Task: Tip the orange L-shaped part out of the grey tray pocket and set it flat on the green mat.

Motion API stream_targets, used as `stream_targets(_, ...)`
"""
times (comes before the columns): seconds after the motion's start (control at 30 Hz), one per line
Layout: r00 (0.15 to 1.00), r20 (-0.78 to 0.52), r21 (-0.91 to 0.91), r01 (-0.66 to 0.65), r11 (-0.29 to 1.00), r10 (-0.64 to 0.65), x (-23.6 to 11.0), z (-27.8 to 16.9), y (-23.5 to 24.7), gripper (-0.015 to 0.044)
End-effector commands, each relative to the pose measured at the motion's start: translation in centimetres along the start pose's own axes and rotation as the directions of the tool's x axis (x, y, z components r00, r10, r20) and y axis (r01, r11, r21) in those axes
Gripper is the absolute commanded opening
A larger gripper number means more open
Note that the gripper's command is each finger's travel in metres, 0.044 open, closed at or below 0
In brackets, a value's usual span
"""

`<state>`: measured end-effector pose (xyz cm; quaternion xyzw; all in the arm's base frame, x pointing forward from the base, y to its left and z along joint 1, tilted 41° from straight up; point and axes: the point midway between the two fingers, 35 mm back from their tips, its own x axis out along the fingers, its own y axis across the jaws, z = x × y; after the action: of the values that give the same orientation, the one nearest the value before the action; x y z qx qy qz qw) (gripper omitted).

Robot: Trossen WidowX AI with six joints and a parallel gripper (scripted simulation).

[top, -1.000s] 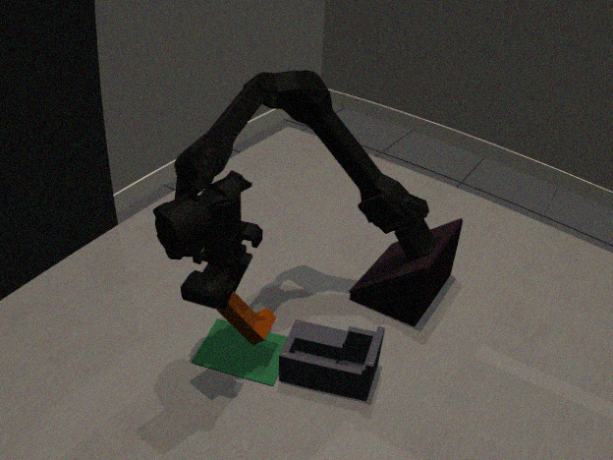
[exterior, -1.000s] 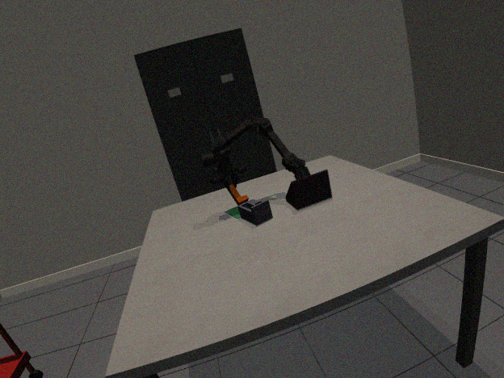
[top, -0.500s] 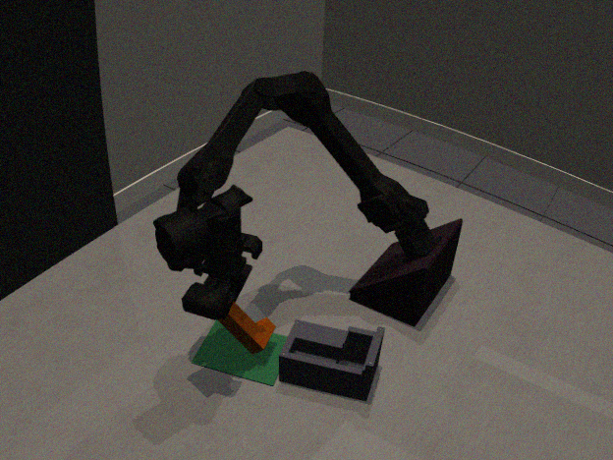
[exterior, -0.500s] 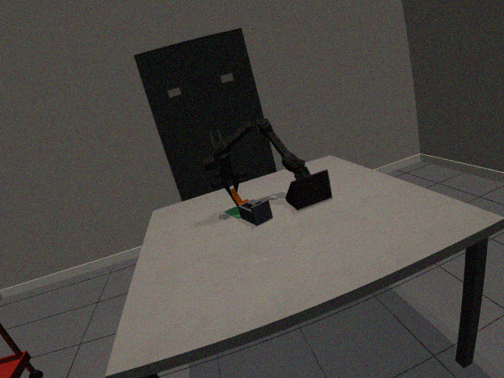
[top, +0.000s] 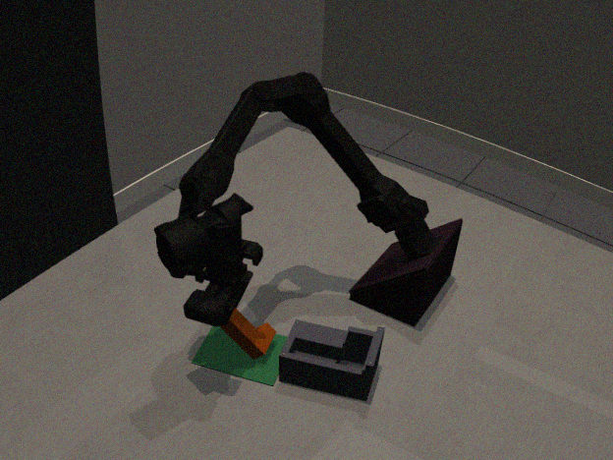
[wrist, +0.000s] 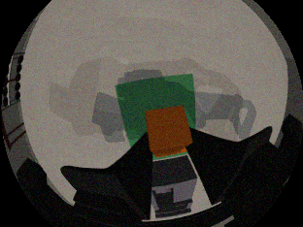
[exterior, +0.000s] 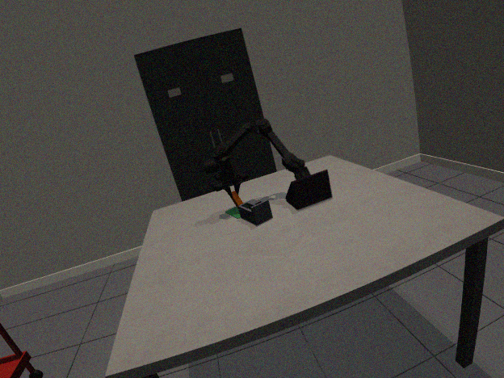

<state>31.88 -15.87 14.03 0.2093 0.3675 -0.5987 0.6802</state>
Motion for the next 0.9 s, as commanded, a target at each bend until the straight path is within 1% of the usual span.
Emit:
stream_targets(0.0, 1.0, -0.006, -0.011, 0.003, 1.0, -0.003, 0.2, -0.2, -0.1, 0.0)
stream_targets(0.43, 1.0, -0.001, -0.002, 0.002, 1.0, -0.002, 0.1, -0.1, 0.0, 0.0)
stream_targets(0.73, 1.0, -0.001, -0.002, 0.002, 1.0, -0.002, 0.1, -0.1, 0.0, 0.0236)
stream_targets(0.8, 1.0, -0.003, -0.002, 0.001, 1.0, -0.001, -0.6, -0.1, 0.1, 0.0289)
stream_targets(0.87, 1.0, -0.006, -0.004, 0.001, 1.0, -0.001, -2.1, -0.1, 0.2, 0.0341)
